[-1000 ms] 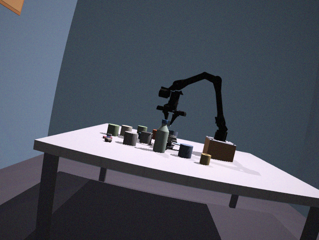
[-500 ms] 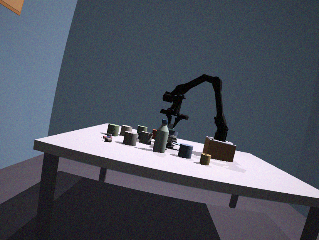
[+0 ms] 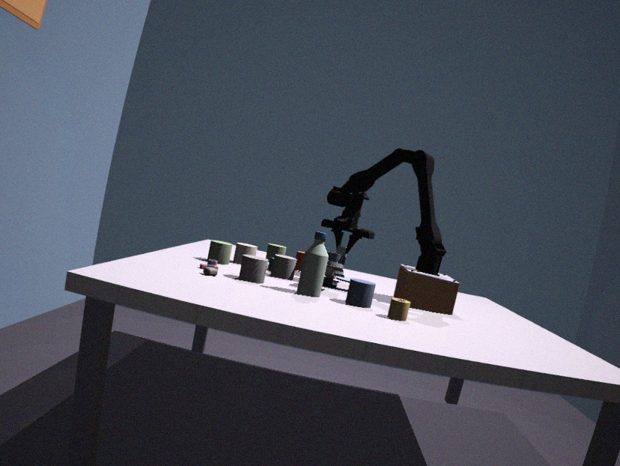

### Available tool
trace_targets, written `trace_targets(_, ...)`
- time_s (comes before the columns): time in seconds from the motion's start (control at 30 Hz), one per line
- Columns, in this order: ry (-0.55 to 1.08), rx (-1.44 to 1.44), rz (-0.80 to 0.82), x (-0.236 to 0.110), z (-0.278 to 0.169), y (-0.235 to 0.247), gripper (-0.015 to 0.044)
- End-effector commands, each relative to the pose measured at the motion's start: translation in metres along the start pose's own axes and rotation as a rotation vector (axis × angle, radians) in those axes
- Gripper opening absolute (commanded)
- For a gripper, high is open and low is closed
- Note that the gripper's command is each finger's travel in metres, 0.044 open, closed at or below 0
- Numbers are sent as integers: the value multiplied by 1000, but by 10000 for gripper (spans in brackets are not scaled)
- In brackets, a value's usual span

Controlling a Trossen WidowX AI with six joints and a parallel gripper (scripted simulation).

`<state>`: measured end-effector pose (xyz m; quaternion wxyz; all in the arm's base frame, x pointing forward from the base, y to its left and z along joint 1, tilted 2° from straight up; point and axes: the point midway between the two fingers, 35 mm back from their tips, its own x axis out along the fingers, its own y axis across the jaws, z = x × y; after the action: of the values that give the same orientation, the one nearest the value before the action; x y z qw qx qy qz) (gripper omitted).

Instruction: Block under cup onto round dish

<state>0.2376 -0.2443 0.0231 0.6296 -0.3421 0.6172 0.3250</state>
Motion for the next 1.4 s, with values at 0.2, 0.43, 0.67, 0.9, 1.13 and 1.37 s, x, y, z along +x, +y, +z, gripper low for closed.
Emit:
trace_targets(0.2, 7, -33, 33, 19, -50, 23, 0)
trace_targets(0.43, 9, -42, 41, 24, -61, 30, 0)
trace_targets(0.67, 9, -42, 41, 54, -62, 31, 0)
trace_targets(0.9, 9, -42, 41, 65, -62, 32, 0)
trace_targets(1.13, 9, -42, 41, 72, -62, 32, 0)
trace_targets(1.37, 9, -42, 41, 83, -62, 33, 0)
